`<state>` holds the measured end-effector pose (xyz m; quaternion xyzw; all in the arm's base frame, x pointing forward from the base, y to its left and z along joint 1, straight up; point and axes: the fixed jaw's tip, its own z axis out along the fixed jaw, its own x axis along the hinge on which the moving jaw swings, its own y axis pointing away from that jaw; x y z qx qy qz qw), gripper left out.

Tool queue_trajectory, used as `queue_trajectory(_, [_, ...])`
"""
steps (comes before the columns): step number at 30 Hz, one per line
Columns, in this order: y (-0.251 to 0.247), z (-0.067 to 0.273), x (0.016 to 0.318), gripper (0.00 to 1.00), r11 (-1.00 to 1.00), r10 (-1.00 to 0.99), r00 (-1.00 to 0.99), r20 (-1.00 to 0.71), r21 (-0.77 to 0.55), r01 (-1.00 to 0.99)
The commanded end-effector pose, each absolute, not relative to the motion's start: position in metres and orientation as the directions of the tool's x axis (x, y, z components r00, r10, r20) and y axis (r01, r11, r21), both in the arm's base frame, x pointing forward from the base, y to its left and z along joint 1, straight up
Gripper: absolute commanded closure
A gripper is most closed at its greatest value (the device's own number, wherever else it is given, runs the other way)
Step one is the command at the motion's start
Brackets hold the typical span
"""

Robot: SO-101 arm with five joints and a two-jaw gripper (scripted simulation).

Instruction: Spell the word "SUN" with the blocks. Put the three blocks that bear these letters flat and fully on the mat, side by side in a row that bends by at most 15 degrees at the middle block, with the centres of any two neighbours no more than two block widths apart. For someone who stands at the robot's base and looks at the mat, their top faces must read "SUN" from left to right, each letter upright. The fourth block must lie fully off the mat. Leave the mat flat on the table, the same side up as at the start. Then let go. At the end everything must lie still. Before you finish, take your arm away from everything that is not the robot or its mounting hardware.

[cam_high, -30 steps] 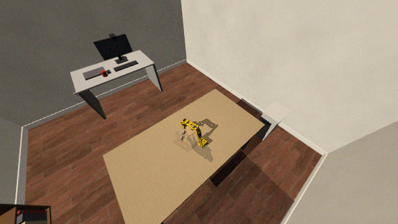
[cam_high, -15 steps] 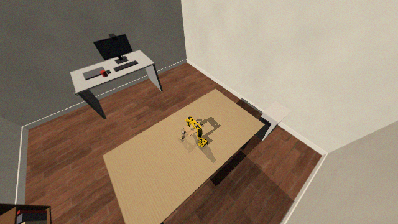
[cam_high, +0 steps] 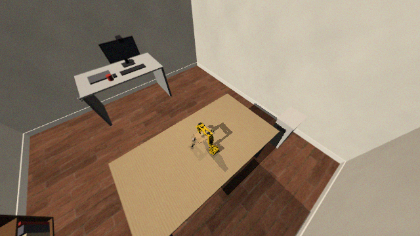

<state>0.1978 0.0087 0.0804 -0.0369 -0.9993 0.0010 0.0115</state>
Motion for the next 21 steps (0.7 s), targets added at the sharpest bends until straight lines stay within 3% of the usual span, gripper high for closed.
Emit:
queue_trajectory(1, [0.008,0.093,0.204,0.68,0.997,0.083,-0.995,-0.059,0.005,0.083])
queue_trajectory(9, [0.0,0.093,0.206,0.68,0.993,0.119,-0.991,-0.061,0.005,0.119])
queue_trajectory(21, [-0.068,0.091,0.209,0.68,0.909,0.417,-0.906,-0.078,0.006,0.417])
